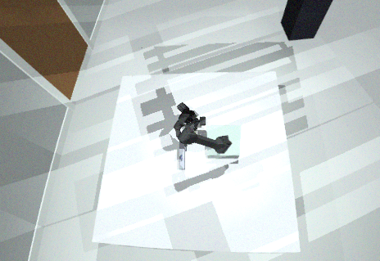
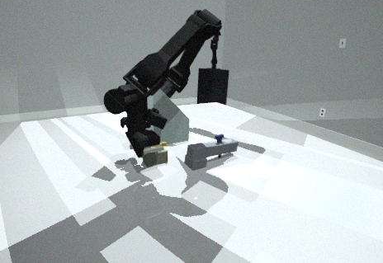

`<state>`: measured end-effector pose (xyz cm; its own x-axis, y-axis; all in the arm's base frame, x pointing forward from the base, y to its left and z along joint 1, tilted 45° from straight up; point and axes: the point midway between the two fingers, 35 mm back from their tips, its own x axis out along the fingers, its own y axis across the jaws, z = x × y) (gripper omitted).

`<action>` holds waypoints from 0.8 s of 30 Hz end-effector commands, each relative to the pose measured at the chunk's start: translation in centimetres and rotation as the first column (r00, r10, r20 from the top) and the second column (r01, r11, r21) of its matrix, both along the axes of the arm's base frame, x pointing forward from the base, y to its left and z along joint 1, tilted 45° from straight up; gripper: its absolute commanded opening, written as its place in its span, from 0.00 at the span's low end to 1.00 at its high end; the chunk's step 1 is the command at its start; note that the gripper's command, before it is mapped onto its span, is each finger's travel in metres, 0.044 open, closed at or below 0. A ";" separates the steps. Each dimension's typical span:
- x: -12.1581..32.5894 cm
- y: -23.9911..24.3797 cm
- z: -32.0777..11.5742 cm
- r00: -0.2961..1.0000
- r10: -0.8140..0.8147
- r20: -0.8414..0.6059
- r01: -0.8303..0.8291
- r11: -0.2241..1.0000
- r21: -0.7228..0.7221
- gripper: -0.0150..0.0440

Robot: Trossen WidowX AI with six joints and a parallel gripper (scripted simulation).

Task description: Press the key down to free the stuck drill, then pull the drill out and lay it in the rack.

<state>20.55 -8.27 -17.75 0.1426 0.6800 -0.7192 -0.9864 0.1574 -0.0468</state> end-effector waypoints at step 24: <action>0.3 2.1 -1.9 1.000 -0.004 -0.003 0.004 1.000 0.010 0.25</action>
<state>20.80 -6.84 -19.44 0.1449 0.6805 -0.7183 -0.9854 0.1647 -0.0427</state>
